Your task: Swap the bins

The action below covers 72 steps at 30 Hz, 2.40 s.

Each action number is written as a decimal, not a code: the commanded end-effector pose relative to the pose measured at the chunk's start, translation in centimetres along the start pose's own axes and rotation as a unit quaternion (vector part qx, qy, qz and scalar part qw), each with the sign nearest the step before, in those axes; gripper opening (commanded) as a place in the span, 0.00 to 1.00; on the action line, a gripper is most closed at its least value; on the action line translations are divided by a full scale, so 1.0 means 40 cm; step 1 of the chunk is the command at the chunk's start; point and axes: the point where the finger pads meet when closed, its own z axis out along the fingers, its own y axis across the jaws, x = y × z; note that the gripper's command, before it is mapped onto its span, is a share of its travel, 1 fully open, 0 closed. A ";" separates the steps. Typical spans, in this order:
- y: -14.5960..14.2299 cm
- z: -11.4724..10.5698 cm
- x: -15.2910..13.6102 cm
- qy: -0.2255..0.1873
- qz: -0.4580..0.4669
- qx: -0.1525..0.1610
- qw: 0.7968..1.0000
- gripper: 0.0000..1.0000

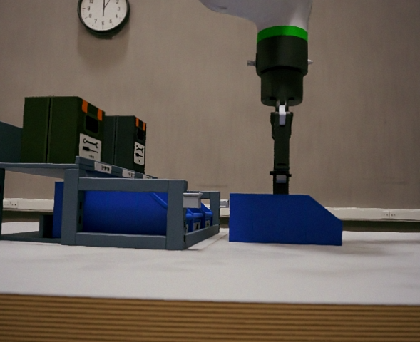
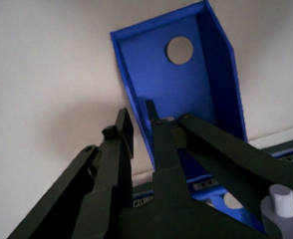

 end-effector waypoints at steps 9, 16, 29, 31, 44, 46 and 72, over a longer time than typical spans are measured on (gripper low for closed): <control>-0.001 -0.001 -0.001 -0.001 0.000 0.000 1.000 0.24; -0.001 -0.001 -0.001 -0.001 0.000 0.000 1.000 0.24; -0.001 -0.001 -0.001 -0.001 0.000 0.000 1.000 0.24; -0.001 -0.001 -0.001 -0.001 0.000 0.000 1.000 0.24; -0.001 -0.008 -0.001 -0.001 0.000 0.000 1.000 0.24; -0.001 -0.009 -0.001 -0.001 0.000 0.000 1.000 0.24; -0.001 -0.077 -0.001 -0.001 0.000 0.000 1.000 0.24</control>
